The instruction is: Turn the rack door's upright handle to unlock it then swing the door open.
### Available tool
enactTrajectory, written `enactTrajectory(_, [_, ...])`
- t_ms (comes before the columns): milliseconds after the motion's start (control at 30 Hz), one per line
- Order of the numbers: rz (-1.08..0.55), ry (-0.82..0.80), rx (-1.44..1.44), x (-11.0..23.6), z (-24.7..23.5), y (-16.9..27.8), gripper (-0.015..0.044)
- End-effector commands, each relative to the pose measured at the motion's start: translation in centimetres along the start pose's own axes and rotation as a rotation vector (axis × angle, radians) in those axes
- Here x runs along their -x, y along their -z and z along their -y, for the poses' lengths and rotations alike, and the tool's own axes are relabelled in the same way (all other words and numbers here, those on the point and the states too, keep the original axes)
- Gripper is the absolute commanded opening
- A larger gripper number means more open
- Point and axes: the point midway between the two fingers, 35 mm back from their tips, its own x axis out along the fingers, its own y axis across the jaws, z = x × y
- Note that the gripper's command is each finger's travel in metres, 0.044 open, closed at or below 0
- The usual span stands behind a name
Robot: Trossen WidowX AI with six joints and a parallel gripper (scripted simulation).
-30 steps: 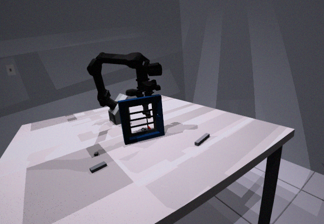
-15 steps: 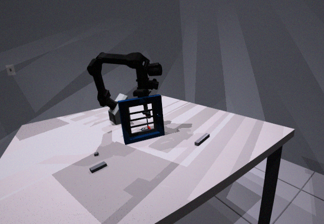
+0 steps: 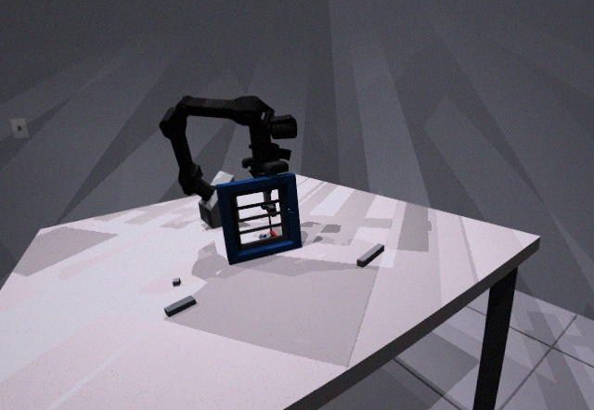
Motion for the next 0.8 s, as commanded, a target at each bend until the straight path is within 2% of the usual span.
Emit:
enactTrajectory(0, [-0.003, 0.001, 0.148, 0.02, -0.01, 0.05, 0.0022])
enactTrajectory(233, [-0.003, 0.001, 0.156, 0.02, -0.01, 0.05, 0.0022])
enactTrajectory(567, [-0.003, 0.001, 0.156, 0.02, -0.01, 0.05, 0.0284])
enactTrajectory(767, [-0.003, 0.001, -0.016, 0.02, -0.01, 0.05, 0.0293])
